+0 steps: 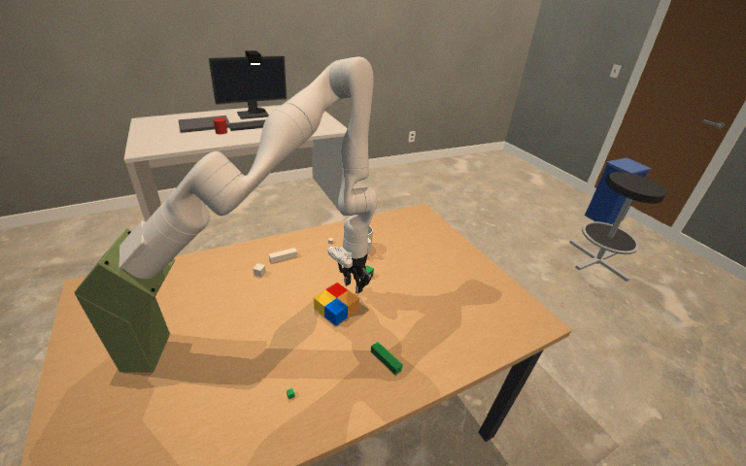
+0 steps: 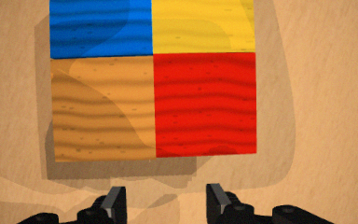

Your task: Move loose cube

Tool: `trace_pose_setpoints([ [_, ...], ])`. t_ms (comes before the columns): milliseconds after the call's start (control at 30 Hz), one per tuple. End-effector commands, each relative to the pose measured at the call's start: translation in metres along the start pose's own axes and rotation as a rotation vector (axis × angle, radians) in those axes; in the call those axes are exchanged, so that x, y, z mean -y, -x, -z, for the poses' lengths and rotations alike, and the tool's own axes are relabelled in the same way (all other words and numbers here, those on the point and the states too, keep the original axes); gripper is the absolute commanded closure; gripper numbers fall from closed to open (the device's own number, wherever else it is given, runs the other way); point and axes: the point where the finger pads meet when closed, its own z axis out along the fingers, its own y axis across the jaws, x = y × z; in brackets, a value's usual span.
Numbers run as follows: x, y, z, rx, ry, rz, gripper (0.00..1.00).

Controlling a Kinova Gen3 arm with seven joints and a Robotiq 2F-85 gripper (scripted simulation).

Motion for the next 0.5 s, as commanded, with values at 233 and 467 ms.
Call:
trace_pose_setpoints([
  [233,0.0042,-0.0061,-0.0168,-0.013,-0.013,0.007,0.47],
  [467,0.0042,-0.0062,-0.0183,-0.013,-0.013,0.007,0.47],
])
